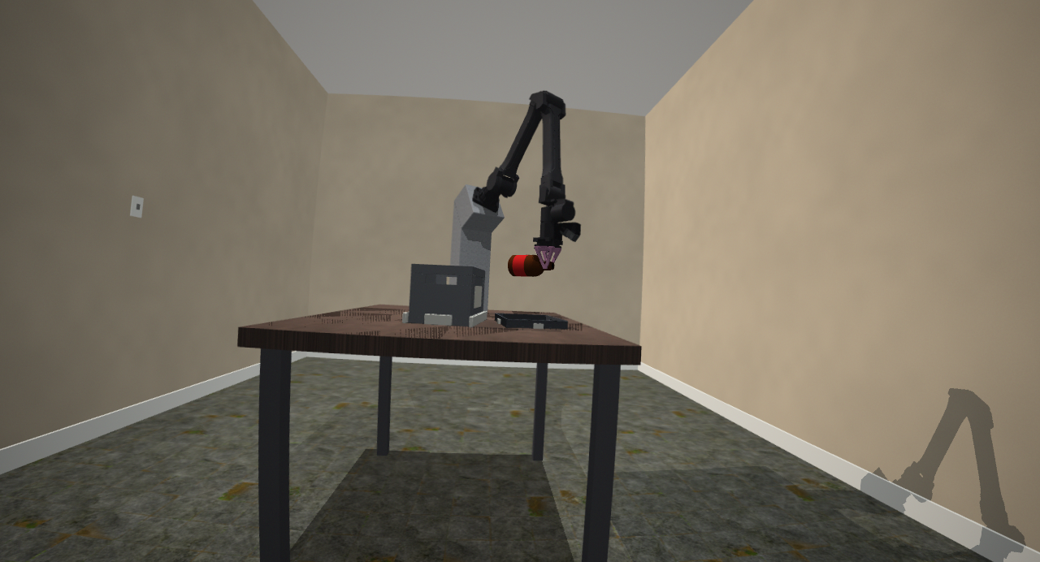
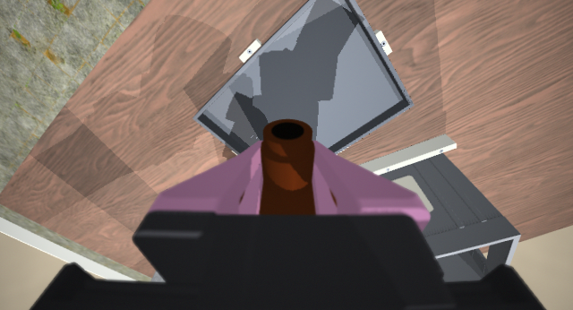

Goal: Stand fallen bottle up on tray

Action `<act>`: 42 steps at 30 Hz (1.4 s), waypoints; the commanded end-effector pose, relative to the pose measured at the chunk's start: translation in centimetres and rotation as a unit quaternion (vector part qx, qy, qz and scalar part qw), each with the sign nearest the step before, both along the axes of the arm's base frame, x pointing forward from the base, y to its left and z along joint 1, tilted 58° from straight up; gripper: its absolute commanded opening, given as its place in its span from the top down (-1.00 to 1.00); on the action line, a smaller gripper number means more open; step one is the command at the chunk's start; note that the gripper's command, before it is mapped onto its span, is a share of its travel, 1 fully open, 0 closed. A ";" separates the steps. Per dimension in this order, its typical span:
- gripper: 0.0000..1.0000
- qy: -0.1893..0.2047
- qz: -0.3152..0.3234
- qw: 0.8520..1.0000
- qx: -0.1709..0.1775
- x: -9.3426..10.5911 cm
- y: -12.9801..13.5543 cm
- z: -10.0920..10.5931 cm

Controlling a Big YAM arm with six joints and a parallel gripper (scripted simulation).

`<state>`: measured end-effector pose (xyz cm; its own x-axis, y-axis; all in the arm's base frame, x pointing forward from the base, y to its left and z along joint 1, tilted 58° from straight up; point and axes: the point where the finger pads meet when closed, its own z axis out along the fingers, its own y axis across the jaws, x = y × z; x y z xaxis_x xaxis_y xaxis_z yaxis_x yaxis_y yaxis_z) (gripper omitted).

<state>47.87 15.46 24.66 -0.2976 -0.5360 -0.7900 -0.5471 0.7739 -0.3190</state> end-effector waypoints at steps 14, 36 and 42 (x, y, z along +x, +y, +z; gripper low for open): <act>1.00 0.016 -0.041 0.998 0.052 -0.6 -0.9 0.8; 1.00 0.016 -0.041 0.998 0.052 -0.6 -0.9 0.8; 1.00 0.016 -0.041 0.998 0.052 -0.6 -0.9 0.8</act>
